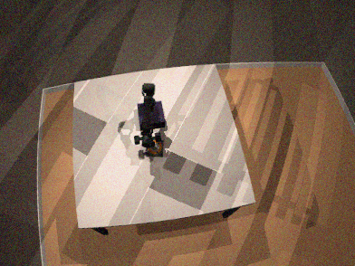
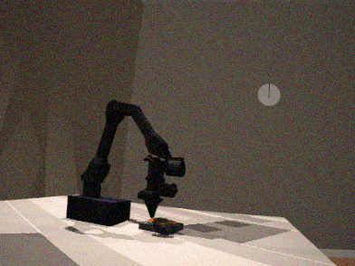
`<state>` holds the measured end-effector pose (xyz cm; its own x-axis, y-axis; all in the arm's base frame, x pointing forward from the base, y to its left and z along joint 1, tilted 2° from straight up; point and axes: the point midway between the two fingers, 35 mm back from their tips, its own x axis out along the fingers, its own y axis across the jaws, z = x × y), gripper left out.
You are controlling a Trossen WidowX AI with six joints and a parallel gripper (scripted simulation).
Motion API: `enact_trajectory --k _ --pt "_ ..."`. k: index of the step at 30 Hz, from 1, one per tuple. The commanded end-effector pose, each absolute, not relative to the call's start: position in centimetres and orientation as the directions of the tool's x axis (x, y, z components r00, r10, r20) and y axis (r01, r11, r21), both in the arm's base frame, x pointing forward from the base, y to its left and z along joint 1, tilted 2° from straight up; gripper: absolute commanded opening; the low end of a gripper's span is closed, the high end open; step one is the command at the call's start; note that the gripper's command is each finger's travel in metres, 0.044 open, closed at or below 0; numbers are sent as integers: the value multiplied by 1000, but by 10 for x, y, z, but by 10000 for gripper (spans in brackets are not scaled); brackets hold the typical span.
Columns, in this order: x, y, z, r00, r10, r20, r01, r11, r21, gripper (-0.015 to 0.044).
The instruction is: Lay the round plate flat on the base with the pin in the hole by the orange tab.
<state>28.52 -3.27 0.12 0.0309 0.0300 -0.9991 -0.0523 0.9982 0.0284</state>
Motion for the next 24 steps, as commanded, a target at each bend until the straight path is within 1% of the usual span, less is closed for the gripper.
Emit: enact_trajectory --k 1,9,24 --pt "287 -34 4 26 29 -999 -56 998 27 0" --pt "284 -34 46 26 28 -999 -56 998 27 0" --pt "286 -34 37 31 30 -999 -52 998 28 0"
